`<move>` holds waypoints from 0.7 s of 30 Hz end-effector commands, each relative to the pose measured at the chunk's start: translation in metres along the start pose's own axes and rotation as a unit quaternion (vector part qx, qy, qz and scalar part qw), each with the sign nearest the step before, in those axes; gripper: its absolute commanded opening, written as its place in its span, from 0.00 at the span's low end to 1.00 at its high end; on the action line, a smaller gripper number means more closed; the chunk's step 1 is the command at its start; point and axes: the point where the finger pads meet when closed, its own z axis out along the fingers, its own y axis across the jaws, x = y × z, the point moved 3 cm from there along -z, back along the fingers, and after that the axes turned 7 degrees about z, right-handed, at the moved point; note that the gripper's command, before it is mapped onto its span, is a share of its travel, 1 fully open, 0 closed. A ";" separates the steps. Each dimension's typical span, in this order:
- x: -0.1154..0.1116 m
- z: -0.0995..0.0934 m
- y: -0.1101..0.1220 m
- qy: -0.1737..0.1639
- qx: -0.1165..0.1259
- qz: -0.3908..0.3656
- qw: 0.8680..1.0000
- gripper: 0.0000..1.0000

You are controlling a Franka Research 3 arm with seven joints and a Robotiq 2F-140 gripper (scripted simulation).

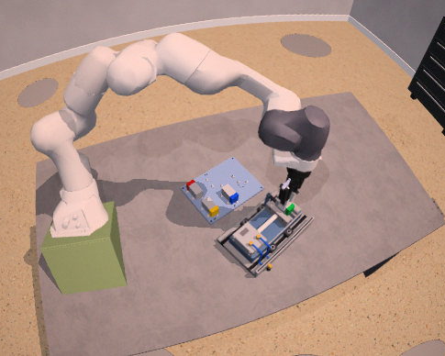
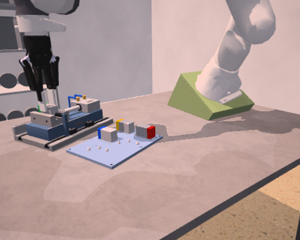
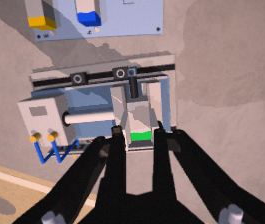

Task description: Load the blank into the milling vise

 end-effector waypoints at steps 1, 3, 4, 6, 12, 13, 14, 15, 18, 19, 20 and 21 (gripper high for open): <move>0.001 -0.002 0.003 0.000 -0.002 0.002 1.000 0.00; 0.001 -0.002 0.003 0.000 -0.002 0.002 1.000 0.00; 0.001 -0.002 0.003 0.000 -0.002 0.002 1.000 0.00; 0.000 -0.001 0.001 0.000 0.000 0.000 1.000 0.00; 0.001 -0.002 0.002 0.000 -0.002 0.002 1.000 0.00; 0.001 -0.002 0.002 0.000 -0.002 0.002 1.000 0.00; 0.001 -0.002 0.002 0.000 -0.002 0.002 1.000 0.00; 0.001 -0.002 0.002 0.000 -0.002 0.002 1.000 0.00; 0.001 -0.002 0.002 0.000 -0.002 0.002 1.000 0.00; 0.001 -0.002 0.002 0.000 -0.002 0.002 1.000 0.00; 0.001 -0.002 0.002 0.000 -0.002 0.002 1.000 0.00; 0.001 -0.002 0.002 0.000 -0.002 0.002 1.000 0.00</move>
